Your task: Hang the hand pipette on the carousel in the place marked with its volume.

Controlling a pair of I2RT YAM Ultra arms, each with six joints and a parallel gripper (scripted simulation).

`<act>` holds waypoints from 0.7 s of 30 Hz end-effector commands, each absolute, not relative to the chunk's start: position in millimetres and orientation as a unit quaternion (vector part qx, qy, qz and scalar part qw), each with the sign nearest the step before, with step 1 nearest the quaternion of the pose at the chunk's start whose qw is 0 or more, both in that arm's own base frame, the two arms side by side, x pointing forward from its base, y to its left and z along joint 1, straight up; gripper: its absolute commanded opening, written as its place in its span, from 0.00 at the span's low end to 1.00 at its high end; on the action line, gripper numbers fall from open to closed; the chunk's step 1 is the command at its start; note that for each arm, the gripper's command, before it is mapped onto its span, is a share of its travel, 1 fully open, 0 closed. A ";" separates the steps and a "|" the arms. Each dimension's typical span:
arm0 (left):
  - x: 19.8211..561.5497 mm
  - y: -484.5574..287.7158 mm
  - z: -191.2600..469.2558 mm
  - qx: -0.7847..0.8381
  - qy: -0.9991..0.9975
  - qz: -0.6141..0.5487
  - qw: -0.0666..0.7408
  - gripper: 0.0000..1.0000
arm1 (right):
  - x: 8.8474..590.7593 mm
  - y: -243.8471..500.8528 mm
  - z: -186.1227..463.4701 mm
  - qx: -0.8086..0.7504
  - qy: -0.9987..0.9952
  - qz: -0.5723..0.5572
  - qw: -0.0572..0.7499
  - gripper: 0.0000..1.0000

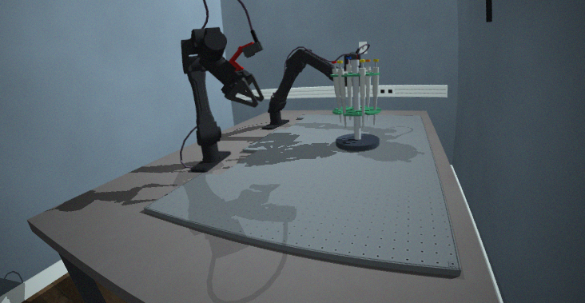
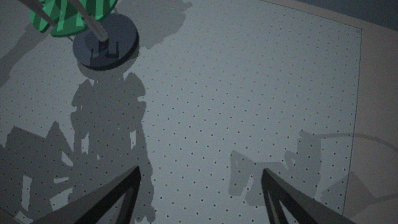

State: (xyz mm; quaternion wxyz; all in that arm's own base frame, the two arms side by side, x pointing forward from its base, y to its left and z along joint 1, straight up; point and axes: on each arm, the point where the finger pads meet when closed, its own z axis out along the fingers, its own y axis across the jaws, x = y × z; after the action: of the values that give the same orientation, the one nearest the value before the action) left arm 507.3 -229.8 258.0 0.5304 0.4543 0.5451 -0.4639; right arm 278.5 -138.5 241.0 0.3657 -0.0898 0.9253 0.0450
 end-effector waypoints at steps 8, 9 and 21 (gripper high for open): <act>499.0 -236.4 291.4 0.477 0.517 -0.457 0.544 0.12 | 283.1 -142.3 252.9 -0.096 0.918 0.036 0.384 1.00; 499.0 -236.4 291.4 0.477 0.517 -0.457 0.544 0.12 | 283.1 -142.3 252.9 -0.096 0.918 0.036 0.384 1.00; 499.9 -236.0 289.3 0.481 0.511 -0.453 0.551 0.12 | 283.1 -142.3 252.9 -0.096 0.918 0.036 0.384 1.00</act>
State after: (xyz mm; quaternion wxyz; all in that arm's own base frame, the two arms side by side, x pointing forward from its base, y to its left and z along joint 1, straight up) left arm 507.2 -229.9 258.0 0.5304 0.4545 0.5450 -0.4639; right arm 278.5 -138.5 241.0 0.3657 -0.0898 0.9253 0.0450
